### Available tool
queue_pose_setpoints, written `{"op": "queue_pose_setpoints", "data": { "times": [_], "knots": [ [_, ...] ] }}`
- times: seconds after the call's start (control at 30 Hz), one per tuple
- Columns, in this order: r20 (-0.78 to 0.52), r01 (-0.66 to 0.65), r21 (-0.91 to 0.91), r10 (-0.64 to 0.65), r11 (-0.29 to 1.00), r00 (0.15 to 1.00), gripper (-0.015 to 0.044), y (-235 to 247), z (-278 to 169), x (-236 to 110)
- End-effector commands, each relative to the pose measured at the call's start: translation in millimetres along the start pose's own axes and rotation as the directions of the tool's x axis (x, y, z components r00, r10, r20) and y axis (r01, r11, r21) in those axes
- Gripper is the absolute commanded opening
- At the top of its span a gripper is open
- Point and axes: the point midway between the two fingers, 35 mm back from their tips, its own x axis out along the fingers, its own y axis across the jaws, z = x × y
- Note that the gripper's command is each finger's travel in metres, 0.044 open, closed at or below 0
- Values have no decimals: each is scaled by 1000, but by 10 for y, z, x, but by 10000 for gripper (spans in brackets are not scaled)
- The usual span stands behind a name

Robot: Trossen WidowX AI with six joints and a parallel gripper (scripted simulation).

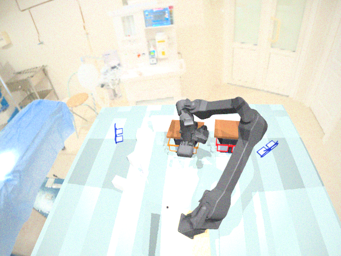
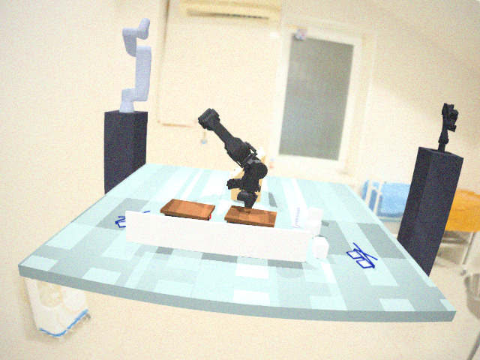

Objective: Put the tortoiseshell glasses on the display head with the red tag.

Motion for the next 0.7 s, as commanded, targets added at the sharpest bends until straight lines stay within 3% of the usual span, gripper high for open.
{"op": "queue_pose_setpoints", "data": {
  "times": [0.0, 0.67],
  "knots": [
    [6, -1, -6, 1, 1000, 1000, 0, 34, 4, 4],
    [6, 1, -6, -1, 1000, 1000, 0, 41, 5, 42]
  ]
}}
